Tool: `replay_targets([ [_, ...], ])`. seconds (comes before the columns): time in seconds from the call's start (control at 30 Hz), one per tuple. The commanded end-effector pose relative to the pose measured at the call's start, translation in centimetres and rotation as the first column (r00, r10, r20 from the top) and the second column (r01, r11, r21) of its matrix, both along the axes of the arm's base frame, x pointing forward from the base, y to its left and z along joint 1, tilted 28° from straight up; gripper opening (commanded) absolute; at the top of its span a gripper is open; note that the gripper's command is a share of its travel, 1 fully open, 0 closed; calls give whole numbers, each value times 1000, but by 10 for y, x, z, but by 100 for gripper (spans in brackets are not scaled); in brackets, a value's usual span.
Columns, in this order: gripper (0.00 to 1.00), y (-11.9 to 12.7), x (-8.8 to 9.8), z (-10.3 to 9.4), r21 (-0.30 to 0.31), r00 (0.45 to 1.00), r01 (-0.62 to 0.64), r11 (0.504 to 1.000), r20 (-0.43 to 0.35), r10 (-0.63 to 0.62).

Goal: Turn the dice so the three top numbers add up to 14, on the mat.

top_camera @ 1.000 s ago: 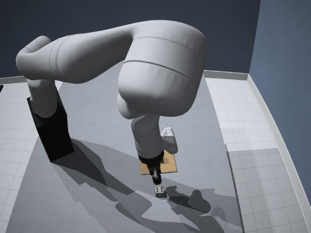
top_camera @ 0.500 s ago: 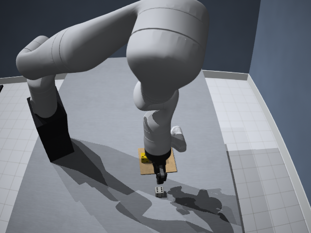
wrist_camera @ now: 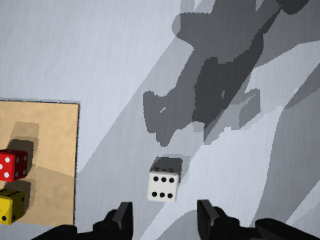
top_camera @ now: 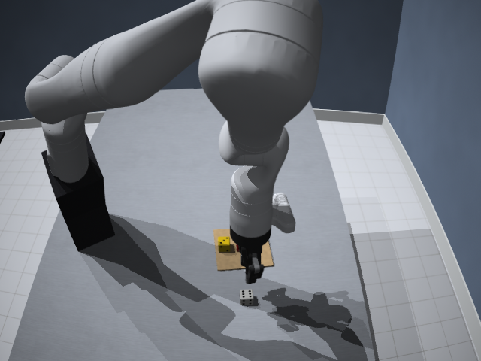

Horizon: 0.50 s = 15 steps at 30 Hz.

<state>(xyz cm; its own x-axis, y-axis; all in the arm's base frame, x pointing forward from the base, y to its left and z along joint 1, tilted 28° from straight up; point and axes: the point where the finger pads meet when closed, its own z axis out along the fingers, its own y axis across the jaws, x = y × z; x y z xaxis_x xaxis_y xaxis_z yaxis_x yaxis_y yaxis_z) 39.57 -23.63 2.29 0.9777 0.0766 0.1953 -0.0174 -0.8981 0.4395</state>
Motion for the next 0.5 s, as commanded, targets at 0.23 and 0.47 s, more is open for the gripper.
replay_targets([
  [0.23,46,4,4,3,6,1000,-1,1000,-4,1],
  [0.47,100,4,4,3,6,1000,0,1000,-4,1],
])
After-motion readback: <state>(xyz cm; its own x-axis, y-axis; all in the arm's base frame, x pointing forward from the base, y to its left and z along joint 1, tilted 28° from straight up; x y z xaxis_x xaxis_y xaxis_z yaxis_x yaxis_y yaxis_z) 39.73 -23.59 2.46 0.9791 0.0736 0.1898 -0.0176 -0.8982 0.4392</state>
